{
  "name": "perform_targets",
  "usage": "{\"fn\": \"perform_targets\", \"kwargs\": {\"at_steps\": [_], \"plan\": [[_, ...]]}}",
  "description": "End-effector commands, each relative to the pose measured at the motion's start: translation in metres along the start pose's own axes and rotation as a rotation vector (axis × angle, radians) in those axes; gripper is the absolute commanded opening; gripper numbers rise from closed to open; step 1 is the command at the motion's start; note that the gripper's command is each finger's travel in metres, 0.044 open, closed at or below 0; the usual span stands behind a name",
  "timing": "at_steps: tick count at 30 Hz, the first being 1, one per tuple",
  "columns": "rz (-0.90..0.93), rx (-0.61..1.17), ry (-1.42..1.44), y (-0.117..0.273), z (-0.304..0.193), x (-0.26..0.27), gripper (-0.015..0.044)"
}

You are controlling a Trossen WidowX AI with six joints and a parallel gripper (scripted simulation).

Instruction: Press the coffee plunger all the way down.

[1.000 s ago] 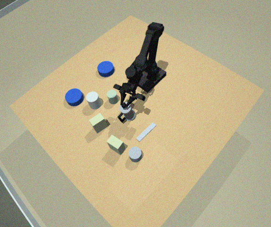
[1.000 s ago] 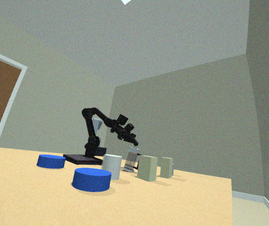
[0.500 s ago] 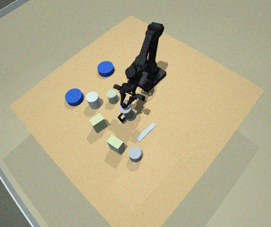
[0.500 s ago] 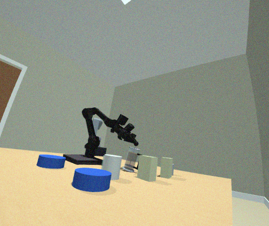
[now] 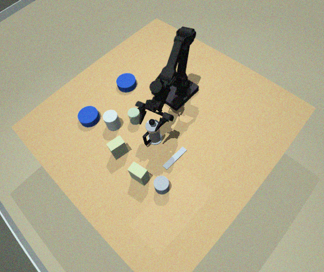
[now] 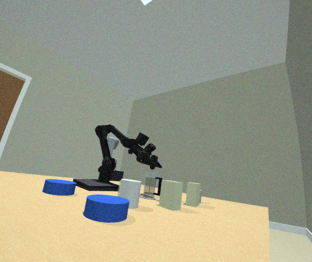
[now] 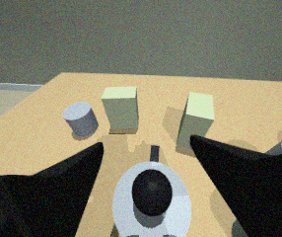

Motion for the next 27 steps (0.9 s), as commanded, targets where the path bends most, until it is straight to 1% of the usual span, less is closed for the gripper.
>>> {"fn": "perform_targets", "kwargs": {"at_steps": [1,5,9,11,27], "plan": [[0.000,0.001,0.000,0.000,0.000,0.000,0.0440],[0.001,0.005,0.002,0.015,0.017,-0.001,0.0440],[0.003,0.016,0.007,0.054,0.049,-0.005,0.0440],[0.003,0.018,0.009,0.065,0.055,-0.006,0.0440],[0.003,0.019,0.009,0.064,0.051,-0.005,0.0440]]}}
Point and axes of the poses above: the point midway between the two fingers, 35 mm back from their tips, its own y axis back along the fingers, its own x axis across the jaws, z = x × y, the point moved 8 cm from there along y, back along the fingers, and after that the axes turned 7 degrees about y, right-handed, at the moved point
